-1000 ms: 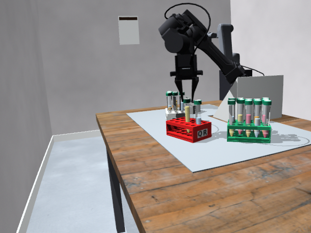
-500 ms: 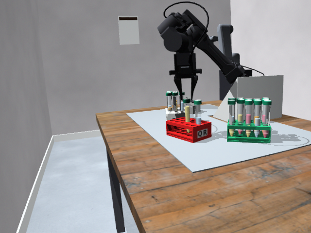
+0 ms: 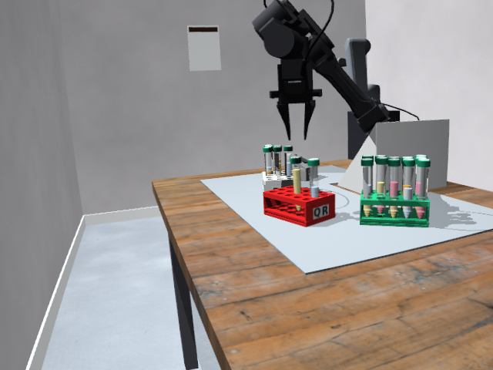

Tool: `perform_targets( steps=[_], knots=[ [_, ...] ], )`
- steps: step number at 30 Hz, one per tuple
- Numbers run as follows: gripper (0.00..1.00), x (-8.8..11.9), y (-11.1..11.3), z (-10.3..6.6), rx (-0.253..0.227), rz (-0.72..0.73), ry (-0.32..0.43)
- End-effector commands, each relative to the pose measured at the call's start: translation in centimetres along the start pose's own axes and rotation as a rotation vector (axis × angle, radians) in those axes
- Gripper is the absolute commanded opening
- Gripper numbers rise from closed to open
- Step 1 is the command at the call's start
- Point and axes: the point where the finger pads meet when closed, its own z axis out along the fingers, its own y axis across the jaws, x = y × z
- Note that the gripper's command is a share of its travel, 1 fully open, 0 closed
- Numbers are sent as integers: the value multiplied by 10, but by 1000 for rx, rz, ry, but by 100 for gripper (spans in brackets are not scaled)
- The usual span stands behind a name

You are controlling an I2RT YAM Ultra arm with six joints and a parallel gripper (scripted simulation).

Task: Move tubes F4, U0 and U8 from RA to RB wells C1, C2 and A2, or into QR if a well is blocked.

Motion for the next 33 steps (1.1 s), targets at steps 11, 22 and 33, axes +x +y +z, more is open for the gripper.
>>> perform_targets(
  steps=[11, 22, 33],
  knots=[
    [30, -3, 6, -39, -1, -4, -12],
    [30, -1, 2, -39, -1, -4, -12],
    [30, 0, -9, -36, 6, 1, -5]
  ],
)
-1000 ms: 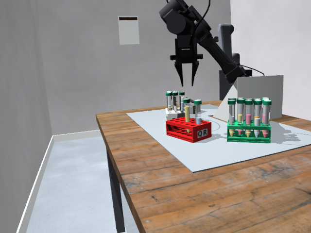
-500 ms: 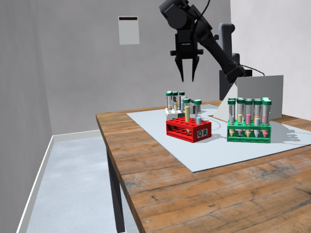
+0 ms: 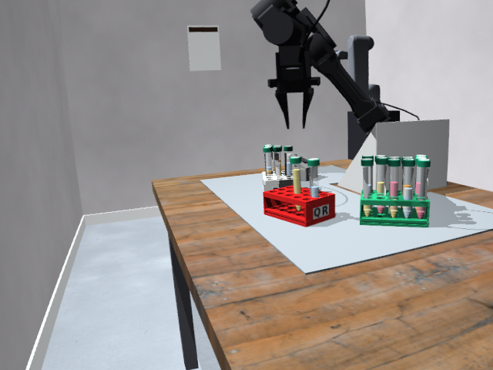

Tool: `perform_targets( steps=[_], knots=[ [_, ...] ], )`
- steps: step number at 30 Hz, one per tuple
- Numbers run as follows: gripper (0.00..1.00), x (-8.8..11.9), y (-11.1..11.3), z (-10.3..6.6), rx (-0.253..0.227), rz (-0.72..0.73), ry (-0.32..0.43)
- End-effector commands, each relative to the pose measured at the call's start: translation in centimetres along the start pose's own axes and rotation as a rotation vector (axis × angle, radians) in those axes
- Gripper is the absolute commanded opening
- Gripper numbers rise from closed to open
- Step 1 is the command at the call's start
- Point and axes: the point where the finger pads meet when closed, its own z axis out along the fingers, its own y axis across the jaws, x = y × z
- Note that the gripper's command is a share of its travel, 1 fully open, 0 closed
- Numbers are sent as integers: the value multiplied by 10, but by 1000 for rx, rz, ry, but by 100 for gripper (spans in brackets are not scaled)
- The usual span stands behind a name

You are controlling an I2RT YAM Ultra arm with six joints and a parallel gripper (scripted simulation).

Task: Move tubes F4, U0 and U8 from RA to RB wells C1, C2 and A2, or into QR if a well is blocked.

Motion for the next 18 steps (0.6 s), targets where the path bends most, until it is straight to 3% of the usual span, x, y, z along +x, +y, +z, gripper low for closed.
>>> perform_targets(
  steps=[1, 18],
  knots=[
    [30, -2, -5, -15, 13, -1, -3],
    [30, 1, -2, -21, 9, 5, -19]
  ],
)
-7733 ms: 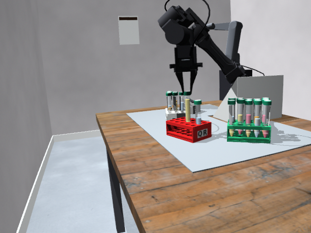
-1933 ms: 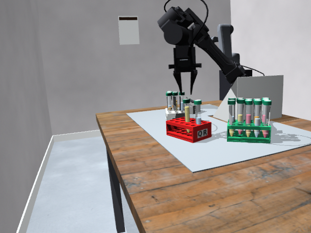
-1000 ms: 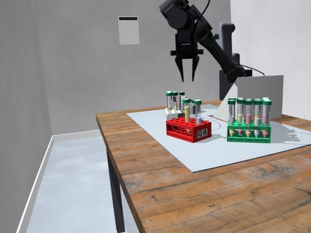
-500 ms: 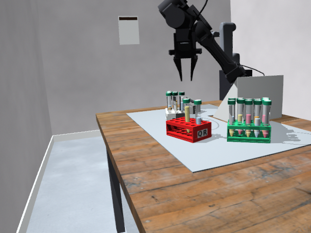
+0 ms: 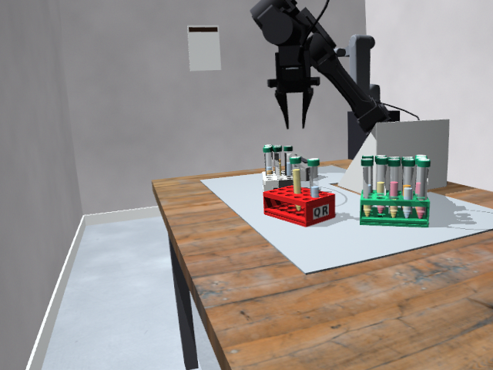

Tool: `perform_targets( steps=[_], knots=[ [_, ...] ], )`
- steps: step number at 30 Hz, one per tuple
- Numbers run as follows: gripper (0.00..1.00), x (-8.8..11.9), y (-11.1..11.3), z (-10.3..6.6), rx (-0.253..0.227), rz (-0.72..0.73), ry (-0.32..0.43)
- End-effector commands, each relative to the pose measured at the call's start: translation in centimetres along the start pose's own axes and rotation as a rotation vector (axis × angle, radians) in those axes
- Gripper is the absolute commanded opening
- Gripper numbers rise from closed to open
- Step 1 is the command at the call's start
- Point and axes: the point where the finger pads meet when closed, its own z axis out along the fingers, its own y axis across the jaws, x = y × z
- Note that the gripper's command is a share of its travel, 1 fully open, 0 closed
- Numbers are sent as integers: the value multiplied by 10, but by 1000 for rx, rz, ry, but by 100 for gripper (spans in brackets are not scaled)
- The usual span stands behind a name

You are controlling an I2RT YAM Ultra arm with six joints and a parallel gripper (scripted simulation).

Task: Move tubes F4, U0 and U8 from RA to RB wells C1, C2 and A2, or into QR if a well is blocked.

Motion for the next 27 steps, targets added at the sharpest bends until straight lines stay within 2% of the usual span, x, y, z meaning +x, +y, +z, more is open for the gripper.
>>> perform_targets(
  steps=[1, 5, 9, 17, 27],
  knots=[
    [30, 2, -2, -22, 9, 7, -23],
    [30, 3, -2, -24, 9, 10, -29],
    [30, 0, 3, -19, 5, 0, -14],
    [30, 3, 3, -25, 9, 12, -32],
    [30, 3, 14, -15, 1, -11, 2]
  ],
)
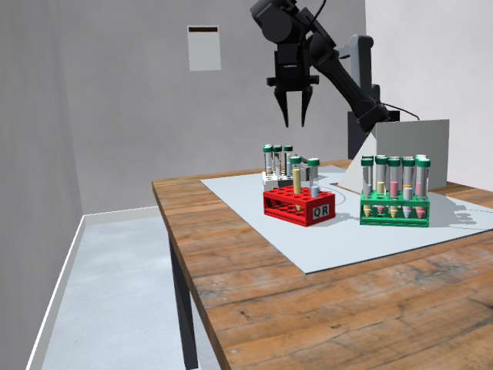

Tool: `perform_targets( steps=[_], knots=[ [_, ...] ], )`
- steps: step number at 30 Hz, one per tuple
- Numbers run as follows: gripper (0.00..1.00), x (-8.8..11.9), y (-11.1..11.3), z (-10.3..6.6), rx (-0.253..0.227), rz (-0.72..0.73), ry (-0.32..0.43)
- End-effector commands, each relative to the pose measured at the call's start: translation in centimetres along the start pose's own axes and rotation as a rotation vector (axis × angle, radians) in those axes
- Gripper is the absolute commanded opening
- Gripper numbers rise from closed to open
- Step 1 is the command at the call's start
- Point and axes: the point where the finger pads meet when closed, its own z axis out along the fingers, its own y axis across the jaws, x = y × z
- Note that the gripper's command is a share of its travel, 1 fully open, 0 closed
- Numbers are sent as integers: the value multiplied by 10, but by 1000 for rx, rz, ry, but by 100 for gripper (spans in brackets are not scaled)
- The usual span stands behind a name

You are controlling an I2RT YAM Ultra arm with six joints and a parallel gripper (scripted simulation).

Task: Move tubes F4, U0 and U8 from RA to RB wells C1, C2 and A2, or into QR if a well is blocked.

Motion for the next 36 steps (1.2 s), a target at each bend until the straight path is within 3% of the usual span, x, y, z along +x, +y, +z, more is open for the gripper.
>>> perform_targets(
  steps=[1, 28, 29, 36],
  knots=[
    [30, 0, 14, -13, 3, -24, 3],
    [30, -4, 9, -13, 7, -27, 2],
    [30, 10, 14, -14, 2, -74, 7],
    [30, 37, 45, -9, 4, -300, -3]
  ],
)
